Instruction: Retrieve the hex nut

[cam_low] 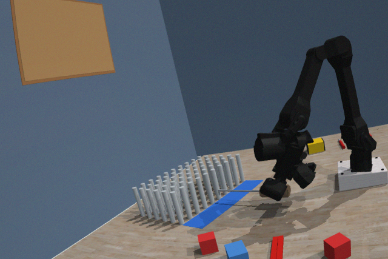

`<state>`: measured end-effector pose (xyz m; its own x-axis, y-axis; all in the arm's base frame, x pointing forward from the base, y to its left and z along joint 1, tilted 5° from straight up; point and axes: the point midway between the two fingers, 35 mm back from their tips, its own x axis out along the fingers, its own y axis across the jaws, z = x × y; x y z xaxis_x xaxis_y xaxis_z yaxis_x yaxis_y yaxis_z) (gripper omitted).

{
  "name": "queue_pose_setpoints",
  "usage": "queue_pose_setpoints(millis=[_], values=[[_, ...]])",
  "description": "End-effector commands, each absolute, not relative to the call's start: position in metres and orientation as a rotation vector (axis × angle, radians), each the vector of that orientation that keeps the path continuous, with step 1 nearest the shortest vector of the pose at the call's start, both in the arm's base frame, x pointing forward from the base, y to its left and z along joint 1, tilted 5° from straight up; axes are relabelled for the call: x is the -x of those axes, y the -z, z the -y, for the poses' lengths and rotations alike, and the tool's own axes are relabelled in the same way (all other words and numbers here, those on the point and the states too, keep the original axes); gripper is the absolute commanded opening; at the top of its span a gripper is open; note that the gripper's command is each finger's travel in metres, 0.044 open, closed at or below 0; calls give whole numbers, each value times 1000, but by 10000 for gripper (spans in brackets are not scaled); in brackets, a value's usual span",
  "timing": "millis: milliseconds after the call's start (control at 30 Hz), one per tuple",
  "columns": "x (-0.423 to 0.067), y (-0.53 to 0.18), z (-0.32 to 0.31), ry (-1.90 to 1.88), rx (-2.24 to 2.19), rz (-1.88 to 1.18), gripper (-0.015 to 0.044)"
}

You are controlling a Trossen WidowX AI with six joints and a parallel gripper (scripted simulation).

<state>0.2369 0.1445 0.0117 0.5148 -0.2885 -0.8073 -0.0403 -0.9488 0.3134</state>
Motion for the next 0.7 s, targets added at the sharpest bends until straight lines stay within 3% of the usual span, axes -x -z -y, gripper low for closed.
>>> queue_pose_setpoints(millis=[0,667], values=[[-239,-10,-143,1399,-2503,282,0],[-256,-9,-143,1398,-2504,281,0]])
